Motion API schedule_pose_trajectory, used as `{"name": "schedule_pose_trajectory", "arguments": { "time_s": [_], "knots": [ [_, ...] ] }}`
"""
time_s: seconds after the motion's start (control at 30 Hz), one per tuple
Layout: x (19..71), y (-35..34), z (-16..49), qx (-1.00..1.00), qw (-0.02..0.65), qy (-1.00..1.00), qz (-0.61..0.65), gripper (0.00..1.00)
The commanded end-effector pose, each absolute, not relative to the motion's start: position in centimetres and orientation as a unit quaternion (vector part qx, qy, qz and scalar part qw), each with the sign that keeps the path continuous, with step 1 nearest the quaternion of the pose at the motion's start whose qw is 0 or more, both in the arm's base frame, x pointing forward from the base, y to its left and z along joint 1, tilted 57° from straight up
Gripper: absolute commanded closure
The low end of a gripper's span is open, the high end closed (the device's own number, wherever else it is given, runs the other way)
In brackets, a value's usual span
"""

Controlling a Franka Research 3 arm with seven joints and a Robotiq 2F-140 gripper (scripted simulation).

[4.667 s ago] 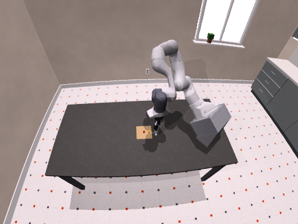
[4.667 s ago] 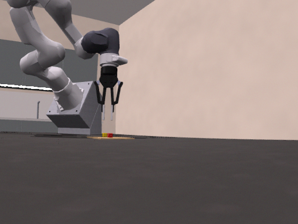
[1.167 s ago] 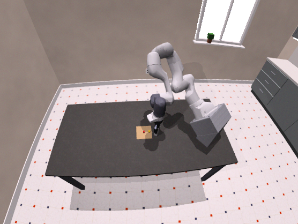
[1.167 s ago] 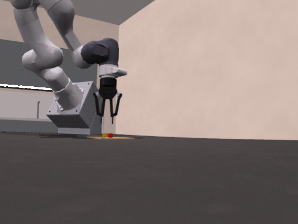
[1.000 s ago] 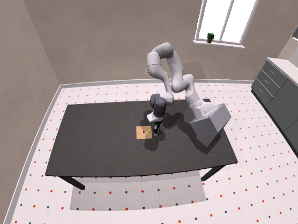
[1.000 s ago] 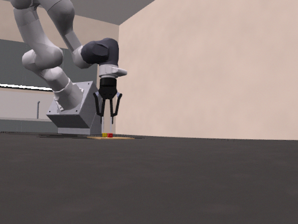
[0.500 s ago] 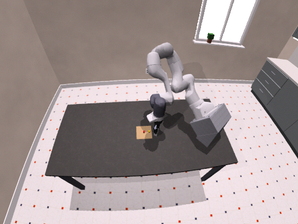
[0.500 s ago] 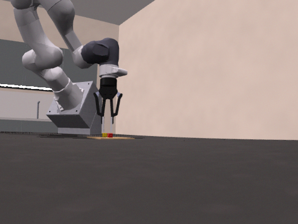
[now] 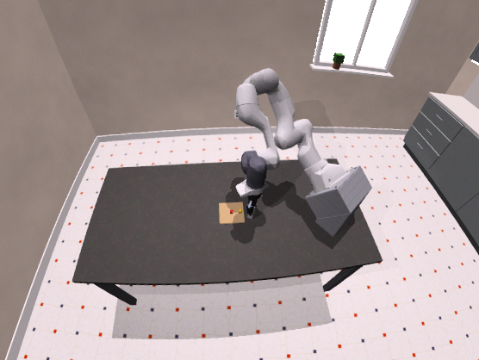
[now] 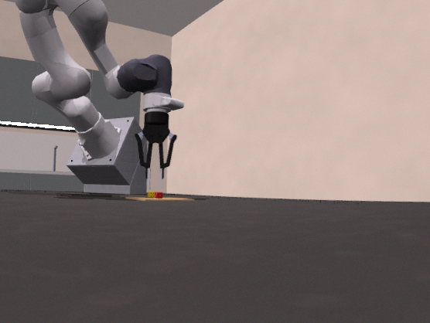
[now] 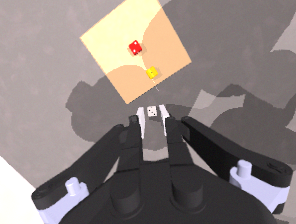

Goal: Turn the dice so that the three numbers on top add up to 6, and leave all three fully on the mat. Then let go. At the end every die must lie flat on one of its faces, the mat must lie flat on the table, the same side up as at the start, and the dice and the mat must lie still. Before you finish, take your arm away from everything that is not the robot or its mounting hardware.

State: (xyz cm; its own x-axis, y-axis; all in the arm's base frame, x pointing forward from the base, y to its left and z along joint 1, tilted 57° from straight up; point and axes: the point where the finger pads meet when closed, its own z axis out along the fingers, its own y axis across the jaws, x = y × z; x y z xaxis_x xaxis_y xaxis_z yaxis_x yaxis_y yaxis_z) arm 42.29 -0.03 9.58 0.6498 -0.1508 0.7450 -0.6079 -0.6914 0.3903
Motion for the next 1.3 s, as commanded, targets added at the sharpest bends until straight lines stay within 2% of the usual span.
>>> {"name": "schedule_pose_trajectory", "arguments": {
  "time_s": [0.0, 1.27],
  "knots": [
    [42.4, 0.0, 9.6, 0.849, 0.322, -0.224, 0.355, 0.81],
    [43.1, -1.0, 8.8, 0.849, 0.322, -0.224, 0.355, 0.81]
  ]
}}
